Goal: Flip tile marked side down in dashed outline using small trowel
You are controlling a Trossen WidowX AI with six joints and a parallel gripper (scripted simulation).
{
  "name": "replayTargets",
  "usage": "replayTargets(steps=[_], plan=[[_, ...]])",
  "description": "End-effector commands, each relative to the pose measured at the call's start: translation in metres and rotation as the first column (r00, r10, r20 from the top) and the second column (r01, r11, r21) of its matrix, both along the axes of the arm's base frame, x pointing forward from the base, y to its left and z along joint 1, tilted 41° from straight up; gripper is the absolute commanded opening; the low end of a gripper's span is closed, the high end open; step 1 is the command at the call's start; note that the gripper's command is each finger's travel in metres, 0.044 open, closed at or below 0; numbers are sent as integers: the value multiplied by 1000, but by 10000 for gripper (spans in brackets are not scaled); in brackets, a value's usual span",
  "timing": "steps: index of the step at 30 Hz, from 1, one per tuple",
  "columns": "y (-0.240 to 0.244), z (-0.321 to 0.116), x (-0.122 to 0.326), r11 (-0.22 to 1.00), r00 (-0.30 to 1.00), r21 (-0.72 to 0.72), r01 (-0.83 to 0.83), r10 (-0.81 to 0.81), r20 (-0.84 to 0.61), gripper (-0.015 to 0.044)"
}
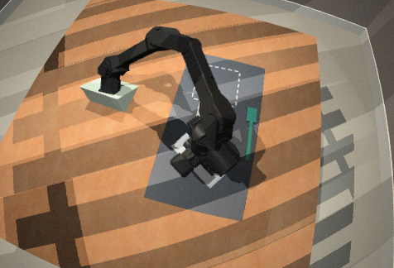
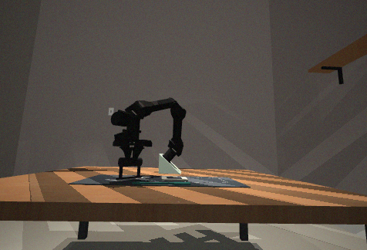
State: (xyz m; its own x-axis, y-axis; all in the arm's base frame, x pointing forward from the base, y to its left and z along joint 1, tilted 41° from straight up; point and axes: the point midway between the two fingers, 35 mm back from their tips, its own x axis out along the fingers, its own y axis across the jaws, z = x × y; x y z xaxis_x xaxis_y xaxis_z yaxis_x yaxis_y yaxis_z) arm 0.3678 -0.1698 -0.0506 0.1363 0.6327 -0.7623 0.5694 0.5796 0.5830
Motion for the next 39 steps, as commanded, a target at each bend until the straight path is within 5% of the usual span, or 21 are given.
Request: replayTargets(steps=[1,12,19,25,39], plan=[[2,-1,1,995,992,-21,-99,100,80,130],[2,-1,1,939,900,-108,-327,344,267,130],[2,-1,1,933,891,-114,-340,359,277,130],[2,-1,1,933,891,-114,-340,359,277,270],[2,-1,1,933,891,-114,-340,359,277,270]])
